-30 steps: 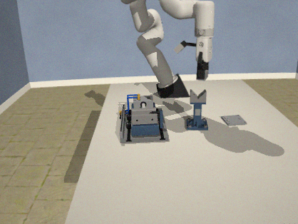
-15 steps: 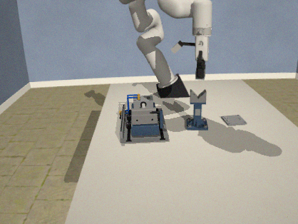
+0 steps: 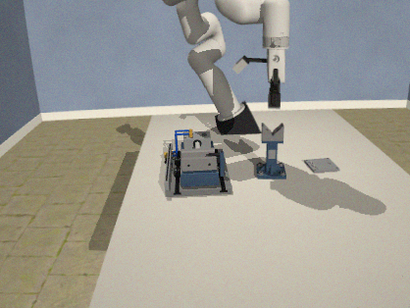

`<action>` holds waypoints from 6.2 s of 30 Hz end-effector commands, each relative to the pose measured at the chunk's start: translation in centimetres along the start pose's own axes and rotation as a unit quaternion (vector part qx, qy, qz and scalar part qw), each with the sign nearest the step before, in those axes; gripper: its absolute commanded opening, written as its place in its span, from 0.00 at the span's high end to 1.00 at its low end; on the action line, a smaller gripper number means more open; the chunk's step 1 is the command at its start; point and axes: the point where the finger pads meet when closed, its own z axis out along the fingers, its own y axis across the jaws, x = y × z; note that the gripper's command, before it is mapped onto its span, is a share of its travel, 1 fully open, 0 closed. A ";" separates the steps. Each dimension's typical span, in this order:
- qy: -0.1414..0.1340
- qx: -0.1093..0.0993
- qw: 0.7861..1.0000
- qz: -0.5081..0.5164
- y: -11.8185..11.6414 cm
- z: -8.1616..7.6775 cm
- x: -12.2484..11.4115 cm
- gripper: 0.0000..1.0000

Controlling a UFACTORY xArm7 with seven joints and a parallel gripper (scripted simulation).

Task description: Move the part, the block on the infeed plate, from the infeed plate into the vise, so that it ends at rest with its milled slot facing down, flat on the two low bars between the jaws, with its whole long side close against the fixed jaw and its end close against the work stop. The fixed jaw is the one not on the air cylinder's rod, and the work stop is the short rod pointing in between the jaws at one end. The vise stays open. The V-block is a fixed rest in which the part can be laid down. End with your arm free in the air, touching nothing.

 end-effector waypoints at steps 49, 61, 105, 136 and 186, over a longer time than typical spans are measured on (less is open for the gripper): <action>-0.005 0.005 1.000 -0.028 -0.2 -0.4 0.2 1.00; -0.025 -0.001 0.999 -0.030 -0.2 -0.3 0.2 1.00; -0.240 -0.007 0.970 -0.029 -0.2 -0.2 0.6 1.00; -0.348 -0.011 0.937 -0.028 -0.2 0.0 0.8 1.00; -0.383 -0.011 0.923 -0.027 -0.2 0.0 0.9 1.00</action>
